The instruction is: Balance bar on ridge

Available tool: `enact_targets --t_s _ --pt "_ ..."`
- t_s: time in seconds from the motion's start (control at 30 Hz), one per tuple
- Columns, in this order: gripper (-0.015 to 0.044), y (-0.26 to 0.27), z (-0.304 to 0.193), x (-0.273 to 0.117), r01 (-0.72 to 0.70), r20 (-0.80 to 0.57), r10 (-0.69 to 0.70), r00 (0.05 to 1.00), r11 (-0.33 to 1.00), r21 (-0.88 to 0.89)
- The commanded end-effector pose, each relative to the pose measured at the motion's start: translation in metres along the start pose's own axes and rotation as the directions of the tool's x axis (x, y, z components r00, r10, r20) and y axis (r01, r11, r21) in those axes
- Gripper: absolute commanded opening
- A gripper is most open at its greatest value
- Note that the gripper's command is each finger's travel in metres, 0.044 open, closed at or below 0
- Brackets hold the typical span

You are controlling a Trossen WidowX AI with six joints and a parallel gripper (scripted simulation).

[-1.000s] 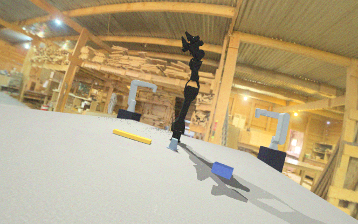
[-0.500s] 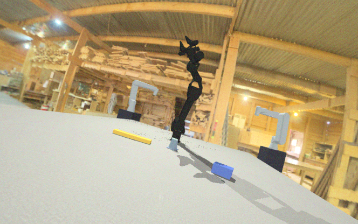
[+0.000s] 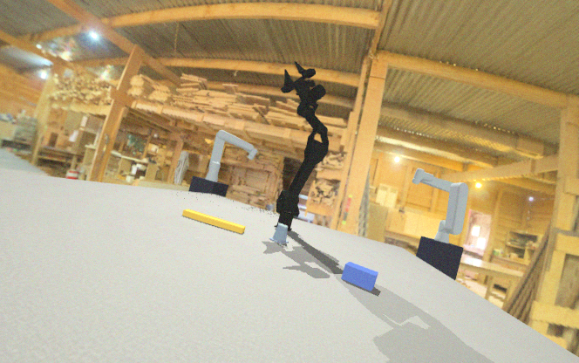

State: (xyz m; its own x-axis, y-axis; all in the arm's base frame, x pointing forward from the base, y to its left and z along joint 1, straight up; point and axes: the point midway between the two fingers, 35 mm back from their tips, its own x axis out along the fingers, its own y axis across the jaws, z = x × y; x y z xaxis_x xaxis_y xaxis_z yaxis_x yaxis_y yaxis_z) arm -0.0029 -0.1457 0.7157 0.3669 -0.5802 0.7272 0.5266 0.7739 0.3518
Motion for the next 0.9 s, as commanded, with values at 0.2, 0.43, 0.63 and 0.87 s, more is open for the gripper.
enact_targets --t_s 0.2,0.43,0.63,0.87 --pt "0.0315 -0.038 -0.006 0.008 0.035 0.012 -0.037 0.999 0.987 0.155" --pt "0.0315 -0.076 -0.017 0.015 0.098 0.005 -0.103 0.995 0.961 0.259" --pt "0.0315 -0.110 -0.034 0.021 0.167 -0.020 -0.171 0.985 0.925 0.340" --pt "0.0315 -0.147 -0.063 0.027 0.259 -0.070 -0.253 0.965 0.871 0.417"
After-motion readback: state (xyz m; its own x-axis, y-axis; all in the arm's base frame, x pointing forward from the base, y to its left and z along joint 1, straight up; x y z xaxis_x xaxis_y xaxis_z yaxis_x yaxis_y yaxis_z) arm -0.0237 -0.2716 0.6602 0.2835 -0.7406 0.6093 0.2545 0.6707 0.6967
